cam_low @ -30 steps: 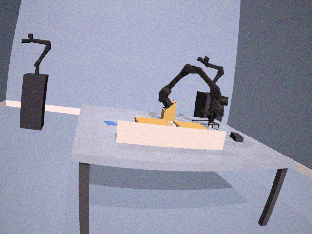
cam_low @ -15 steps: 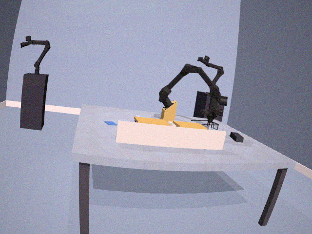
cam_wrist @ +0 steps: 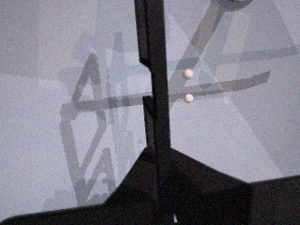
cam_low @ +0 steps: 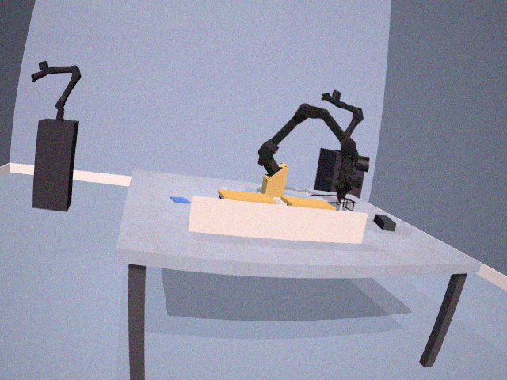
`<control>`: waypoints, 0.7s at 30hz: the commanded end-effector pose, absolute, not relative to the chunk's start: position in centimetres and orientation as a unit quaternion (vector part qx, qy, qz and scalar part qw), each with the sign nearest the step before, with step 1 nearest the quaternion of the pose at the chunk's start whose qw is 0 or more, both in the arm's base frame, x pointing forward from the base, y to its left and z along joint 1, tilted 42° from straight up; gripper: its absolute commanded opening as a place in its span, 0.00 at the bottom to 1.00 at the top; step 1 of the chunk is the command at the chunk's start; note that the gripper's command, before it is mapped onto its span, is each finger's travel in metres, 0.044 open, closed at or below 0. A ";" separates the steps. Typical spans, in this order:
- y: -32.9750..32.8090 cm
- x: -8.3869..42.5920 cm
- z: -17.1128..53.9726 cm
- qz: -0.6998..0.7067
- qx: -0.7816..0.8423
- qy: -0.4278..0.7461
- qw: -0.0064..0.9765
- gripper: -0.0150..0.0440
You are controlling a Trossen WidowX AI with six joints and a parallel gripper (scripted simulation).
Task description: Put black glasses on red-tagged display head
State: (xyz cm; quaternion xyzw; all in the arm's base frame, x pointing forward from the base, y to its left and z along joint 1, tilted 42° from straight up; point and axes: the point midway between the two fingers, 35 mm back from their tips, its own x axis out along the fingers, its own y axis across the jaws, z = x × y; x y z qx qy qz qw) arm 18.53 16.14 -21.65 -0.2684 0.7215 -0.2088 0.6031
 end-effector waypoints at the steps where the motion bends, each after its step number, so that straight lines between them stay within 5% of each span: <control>1: 16.3 18.7 -21.6 -0.210 -0.264 0.721 0.605 0.25; 21: 16.6 19.5 -21.5 -0.210 -0.264 0.721 0.605 0.25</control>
